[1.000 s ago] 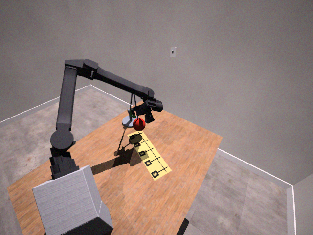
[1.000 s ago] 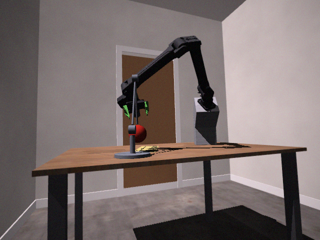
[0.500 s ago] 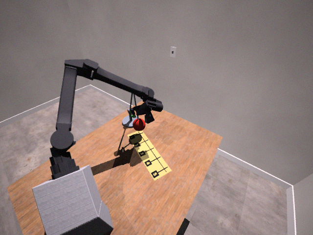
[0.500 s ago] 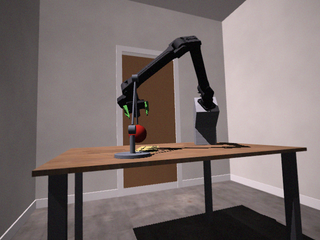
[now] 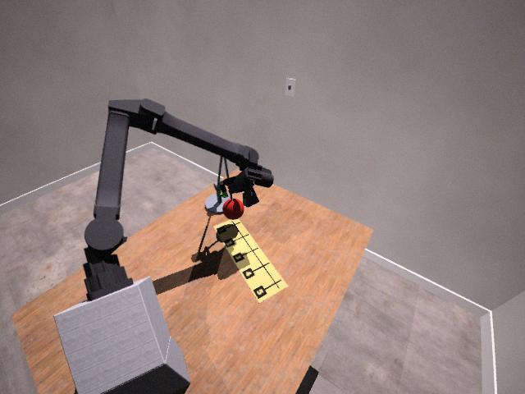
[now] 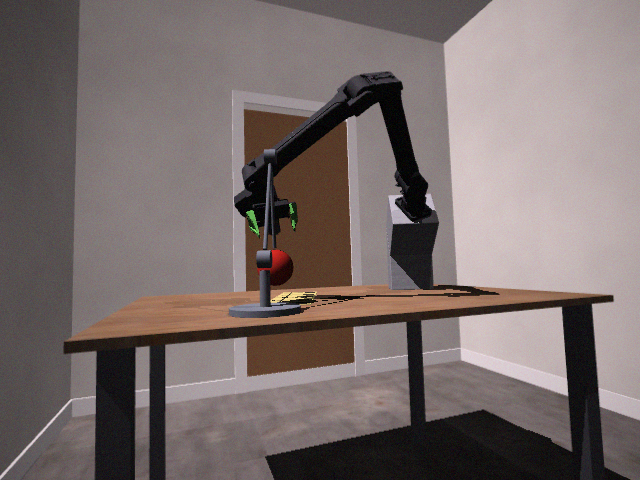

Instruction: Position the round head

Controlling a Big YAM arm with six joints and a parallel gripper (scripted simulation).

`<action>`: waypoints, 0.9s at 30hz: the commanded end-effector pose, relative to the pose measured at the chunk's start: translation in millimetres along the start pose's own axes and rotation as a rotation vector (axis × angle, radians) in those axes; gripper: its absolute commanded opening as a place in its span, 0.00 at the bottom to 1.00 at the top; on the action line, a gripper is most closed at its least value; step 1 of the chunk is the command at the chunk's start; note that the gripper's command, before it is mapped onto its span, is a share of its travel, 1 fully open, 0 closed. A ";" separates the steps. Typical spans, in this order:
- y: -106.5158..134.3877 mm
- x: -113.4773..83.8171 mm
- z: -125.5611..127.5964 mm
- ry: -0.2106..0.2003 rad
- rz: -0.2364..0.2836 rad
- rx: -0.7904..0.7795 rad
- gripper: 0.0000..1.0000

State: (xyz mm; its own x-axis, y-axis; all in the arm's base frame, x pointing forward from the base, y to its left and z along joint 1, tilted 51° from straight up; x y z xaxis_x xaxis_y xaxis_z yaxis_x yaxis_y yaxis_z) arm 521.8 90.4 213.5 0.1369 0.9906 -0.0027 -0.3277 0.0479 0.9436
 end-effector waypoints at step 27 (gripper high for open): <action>2.6 -2.7 2.2 -0.006 -0.001 -0.021 0.00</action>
State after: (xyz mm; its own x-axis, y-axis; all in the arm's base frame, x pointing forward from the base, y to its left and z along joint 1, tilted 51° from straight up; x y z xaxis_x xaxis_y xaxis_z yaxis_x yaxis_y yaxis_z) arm 523.0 90.2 213.9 0.1382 0.9904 -0.0001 -0.3983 0.0557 0.9156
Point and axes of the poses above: the point where the finger pads meet when closed, its own x axis out along the fingers, its own z axis across the jaws, y = z × x, the point moved 1 cm from there along -x, back along the fingers, and after that the axes turned 15 degrees about -x, right-handed, at the moved point
